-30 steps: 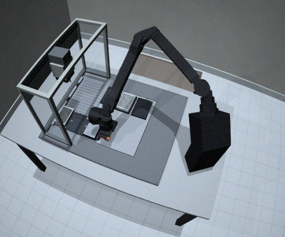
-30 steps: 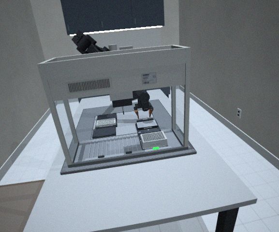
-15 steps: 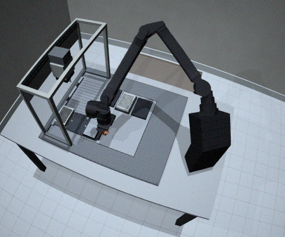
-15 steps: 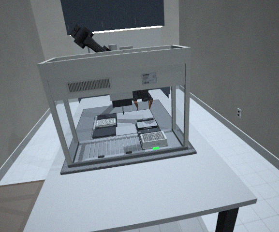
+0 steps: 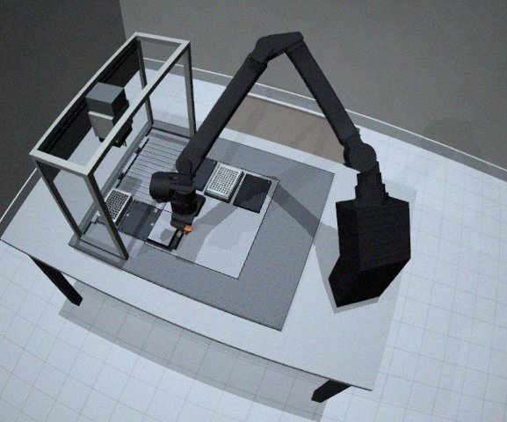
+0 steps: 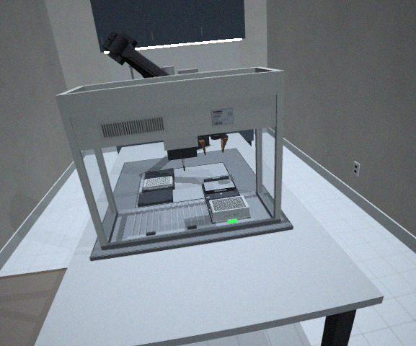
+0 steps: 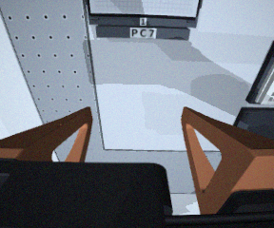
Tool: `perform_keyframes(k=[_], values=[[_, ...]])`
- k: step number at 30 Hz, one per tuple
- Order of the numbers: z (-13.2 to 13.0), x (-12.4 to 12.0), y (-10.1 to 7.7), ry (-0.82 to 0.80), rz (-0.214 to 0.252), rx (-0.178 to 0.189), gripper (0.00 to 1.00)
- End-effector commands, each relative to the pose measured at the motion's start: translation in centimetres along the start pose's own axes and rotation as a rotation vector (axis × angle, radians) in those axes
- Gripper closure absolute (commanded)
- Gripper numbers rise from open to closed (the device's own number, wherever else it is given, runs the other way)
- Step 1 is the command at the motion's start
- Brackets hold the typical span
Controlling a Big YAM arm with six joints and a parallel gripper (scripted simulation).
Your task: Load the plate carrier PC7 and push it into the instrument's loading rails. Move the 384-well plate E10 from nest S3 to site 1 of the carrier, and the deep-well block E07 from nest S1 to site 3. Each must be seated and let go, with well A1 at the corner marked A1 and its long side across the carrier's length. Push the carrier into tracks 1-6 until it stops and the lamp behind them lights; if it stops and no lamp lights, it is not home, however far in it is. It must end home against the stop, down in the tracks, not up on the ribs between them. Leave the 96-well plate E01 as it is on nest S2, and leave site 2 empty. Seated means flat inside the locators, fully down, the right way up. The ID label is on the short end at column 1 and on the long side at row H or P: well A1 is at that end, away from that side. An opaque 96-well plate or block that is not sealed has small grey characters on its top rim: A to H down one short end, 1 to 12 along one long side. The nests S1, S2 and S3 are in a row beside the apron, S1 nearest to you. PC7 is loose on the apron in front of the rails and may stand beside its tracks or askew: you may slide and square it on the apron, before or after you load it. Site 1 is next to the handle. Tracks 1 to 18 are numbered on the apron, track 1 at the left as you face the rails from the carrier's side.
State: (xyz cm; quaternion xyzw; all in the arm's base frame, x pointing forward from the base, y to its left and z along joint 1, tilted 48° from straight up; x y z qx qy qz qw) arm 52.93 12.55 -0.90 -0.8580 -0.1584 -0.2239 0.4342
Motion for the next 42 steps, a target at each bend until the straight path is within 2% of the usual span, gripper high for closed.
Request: perform_keyframes(k=[1,3,4,8,9,13,18,20,21,23,24,27,28,29,35,37,38,40,42], values=[[-1.4,0.7,0.0,0.047,0.003,-0.013,0.2],[-1.4,0.7,0.0,0.047,0.003,-0.013,0.2],[-0.8,-0.2,0.9,0.034,0.015,-0.017,0.2],[0.3,-0.3,0.0,0.014,0.001,-0.004,0.2],[0.1,1.0,-2.4,-0.027,-0.026,0.011,0.0],[0.3,2.3,-5.5,-0.131,-0.041,0.018,0.0],[0.2,2.5,-8.9,-0.106,-0.042,0.021,0.0],[0.2,2.5,-8.9,-0.106,-0.042,0.021,0.0],[-0.7,2.1,-6.9,-0.1,-0.002,-0.009,0.0],[-0.5,1.8,-6.6,-0.105,0.002,-0.01,0.0],[-0.8,0.4,-6.2,-0.126,0.02,-0.019,0.0],[-0.7,0.2,-6.1,-0.125,0.018,-0.017,0.0],[0.2,0.1,-7.0,-0.139,0.003,-0.005,0.0],[0.1,1.2,-9.1,-0.135,-0.061,0.025,0.0],[0.0,0.8,-11.4,-0.131,-0.213,0.071,0.0],[0.0,0.8,-11.4,-0.131,-0.213,0.071,0.0],[-1.1,1.1,-10.7,-0.113,-0.223,0.062,0.0],[-0.1,0.7,-12.6,-0.13,-0.29,0.094,0.0],[-0.2,0.6,-13.3,-0.128,-0.34,0.109,0.0]])
Point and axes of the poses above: the point where the finger pads meet when closed, its own y axis out along the fingers, its own z axis across the jaws, x = y × z, the point moved 2 cm from there along -y, back along the fingers, and after that the axes turned 13 degrees about y, right-handed, at the moved point
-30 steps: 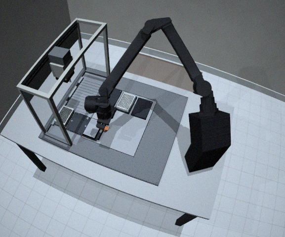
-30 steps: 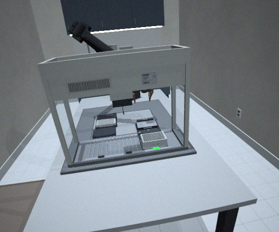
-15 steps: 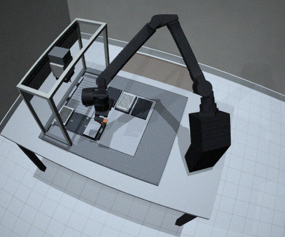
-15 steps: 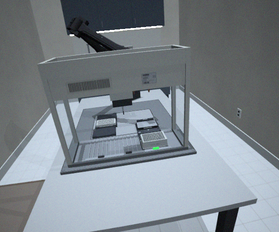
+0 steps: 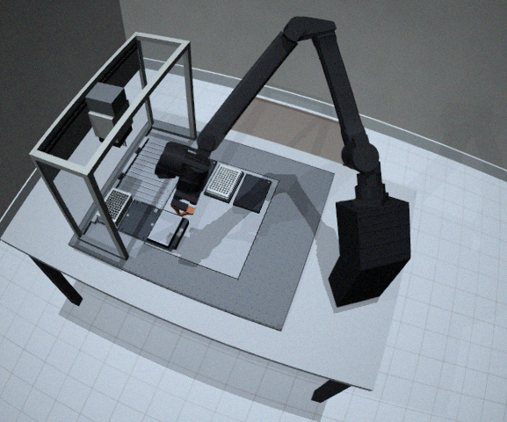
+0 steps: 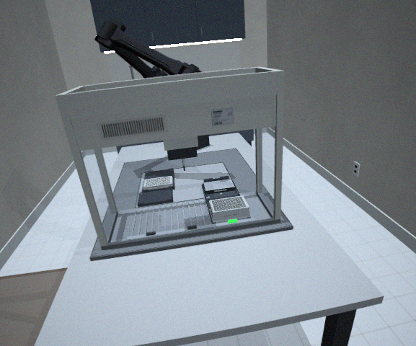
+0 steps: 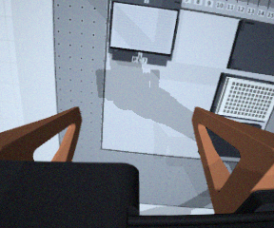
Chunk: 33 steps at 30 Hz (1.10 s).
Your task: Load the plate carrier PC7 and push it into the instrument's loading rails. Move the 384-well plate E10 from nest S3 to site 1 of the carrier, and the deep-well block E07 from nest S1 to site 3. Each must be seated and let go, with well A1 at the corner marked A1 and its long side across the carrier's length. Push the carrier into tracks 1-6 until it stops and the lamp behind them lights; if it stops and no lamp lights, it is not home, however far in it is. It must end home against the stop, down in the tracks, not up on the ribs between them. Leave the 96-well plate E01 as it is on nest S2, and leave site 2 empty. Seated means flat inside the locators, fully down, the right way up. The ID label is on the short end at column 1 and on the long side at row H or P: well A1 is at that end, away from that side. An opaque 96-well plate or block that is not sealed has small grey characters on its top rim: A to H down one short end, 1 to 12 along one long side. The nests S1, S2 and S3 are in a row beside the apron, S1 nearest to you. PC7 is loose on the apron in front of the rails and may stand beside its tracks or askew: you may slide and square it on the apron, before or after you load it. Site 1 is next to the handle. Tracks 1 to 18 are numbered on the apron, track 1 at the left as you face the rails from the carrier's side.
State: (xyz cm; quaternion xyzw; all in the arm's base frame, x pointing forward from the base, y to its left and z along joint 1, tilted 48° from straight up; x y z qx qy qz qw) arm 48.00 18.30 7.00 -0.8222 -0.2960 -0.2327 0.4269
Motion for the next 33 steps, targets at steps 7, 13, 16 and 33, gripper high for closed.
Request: perform_keyframes(k=[7,13,16,33], values=[[0.6,1.1,-4.9,-0.033,-0.261,0.081,0.0],[0.0,0.1,-3.3,-0.039,-0.327,0.08,0.0],[-0.1,-0.1,-3.2,-0.04,-0.405,0.099,0.0],[-0.6,3.3,-3.2,-0.02,-0.685,0.157,0.0]])
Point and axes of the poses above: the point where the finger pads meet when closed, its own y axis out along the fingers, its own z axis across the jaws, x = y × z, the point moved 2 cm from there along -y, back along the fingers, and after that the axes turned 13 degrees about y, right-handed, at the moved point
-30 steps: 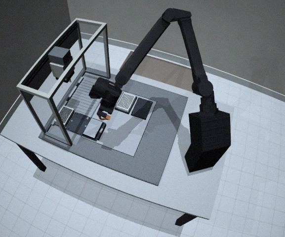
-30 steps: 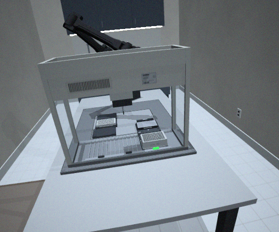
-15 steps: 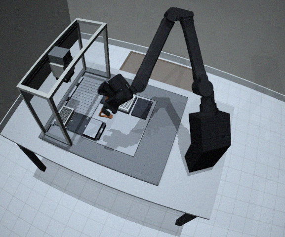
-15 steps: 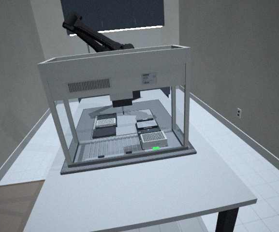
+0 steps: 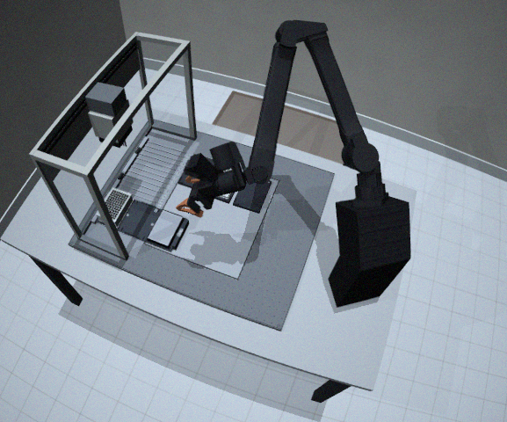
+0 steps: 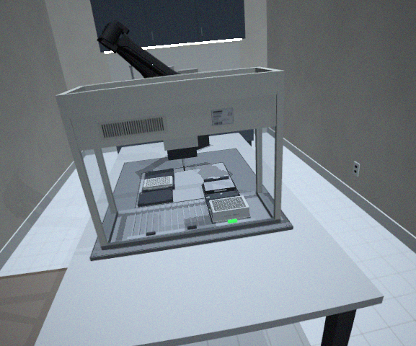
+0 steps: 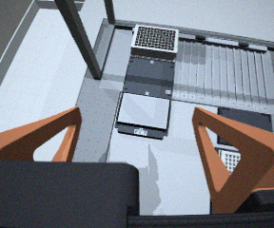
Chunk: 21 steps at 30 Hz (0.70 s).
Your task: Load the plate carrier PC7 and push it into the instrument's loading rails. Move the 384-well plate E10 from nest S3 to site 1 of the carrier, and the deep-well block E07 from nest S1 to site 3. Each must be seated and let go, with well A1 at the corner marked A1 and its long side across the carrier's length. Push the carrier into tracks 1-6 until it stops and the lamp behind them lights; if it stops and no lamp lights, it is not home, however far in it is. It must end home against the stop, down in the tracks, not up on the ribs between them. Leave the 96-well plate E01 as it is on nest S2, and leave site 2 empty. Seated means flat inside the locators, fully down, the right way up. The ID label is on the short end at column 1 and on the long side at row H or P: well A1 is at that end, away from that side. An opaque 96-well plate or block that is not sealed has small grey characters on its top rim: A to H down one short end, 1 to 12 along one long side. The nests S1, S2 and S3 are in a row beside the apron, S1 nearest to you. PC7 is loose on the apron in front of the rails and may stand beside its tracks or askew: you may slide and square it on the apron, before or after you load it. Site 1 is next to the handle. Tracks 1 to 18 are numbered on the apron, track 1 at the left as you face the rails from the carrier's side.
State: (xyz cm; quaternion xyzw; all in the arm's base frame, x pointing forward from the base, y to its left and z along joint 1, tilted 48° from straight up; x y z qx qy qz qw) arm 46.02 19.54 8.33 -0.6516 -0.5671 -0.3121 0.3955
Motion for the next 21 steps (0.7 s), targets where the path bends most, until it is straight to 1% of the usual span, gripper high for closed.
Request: perform_keyframes(k=[1,6,8,11,13,14,15,21], values=[[-1.0,3.4,1.9,0.009,-0.045,-0.025,0.0],[-1.2,4.7,3.4,0.009,-0.047,-0.026,0.0],[-1.1,4.8,4.2,0.004,-0.039,-0.022,0.0],[-1.2,5.5,5.1,0.004,-0.039,-0.022,0.0],[-1.2,5.5,5.1,0.004,-0.039,-0.022,0.0],[-0.5,6.1,5.1,0.008,-0.046,-0.009,0.0],[-1.1,5.9,5.7,0.007,-0.038,-0.02,0.0],[-1.0,6.7,7.8,-0.004,-0.026,-0.016,0.0]])
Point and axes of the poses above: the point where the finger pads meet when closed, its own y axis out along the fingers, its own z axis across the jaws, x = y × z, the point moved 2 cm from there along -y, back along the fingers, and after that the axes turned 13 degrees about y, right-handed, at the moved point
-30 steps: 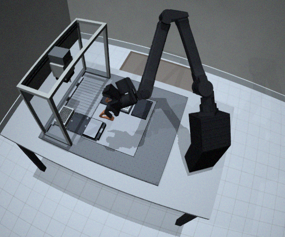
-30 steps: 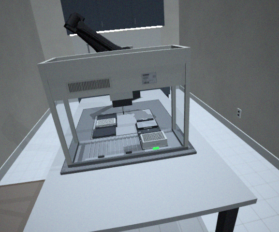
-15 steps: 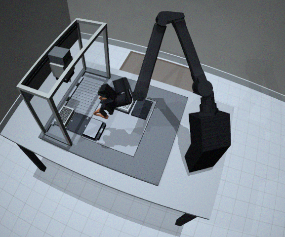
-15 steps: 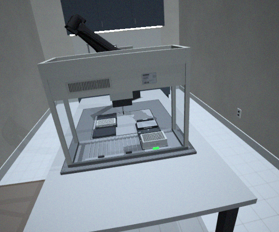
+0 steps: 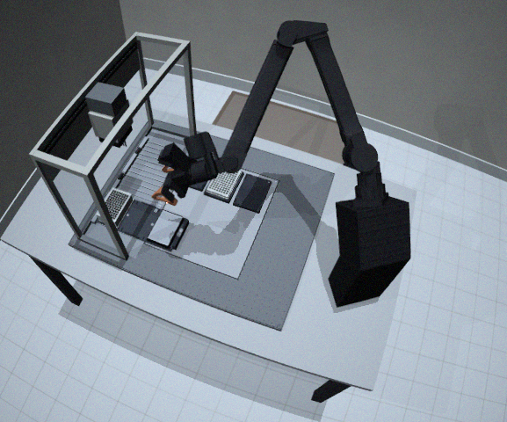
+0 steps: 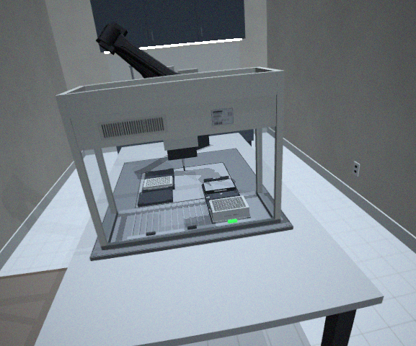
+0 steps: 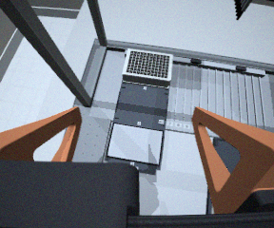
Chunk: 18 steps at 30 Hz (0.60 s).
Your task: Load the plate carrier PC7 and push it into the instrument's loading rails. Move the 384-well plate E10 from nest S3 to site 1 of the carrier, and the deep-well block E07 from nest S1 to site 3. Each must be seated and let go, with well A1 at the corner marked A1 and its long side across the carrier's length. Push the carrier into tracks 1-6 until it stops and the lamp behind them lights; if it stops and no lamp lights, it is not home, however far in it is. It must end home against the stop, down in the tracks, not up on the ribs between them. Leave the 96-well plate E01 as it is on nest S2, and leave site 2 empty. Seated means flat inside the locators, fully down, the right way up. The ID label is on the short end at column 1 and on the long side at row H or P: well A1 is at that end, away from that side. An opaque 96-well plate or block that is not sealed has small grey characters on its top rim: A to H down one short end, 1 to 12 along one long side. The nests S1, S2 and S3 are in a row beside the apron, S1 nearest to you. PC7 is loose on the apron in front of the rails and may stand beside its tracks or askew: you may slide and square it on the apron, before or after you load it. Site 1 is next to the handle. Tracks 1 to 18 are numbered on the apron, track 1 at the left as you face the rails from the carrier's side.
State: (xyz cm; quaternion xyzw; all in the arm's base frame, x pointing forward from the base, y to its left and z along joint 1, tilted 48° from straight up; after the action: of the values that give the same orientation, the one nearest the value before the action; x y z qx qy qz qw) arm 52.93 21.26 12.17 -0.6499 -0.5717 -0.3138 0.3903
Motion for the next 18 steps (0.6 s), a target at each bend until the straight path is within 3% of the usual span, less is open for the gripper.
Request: perform_keyframes(k=[1,7,9,10,12,18], values=[[-0.4,1.7,2.0,0.002,-0.014,-0.012,0.0],[-0.6,3.2,4.0,0.003,-0.015,-0.012,0.0],[-0.6,3.2,4.0,0.003,-0.015,-0.012,0.0],[0.3,4.0,3.8,0.003,-0.025,0.005,0.0],[-0.8,4.0,4.9,0.003,-0.016,-0.013,0.0],[-1.0,5.5,6.9,0.004,-0.017,-0.013,0.0]])
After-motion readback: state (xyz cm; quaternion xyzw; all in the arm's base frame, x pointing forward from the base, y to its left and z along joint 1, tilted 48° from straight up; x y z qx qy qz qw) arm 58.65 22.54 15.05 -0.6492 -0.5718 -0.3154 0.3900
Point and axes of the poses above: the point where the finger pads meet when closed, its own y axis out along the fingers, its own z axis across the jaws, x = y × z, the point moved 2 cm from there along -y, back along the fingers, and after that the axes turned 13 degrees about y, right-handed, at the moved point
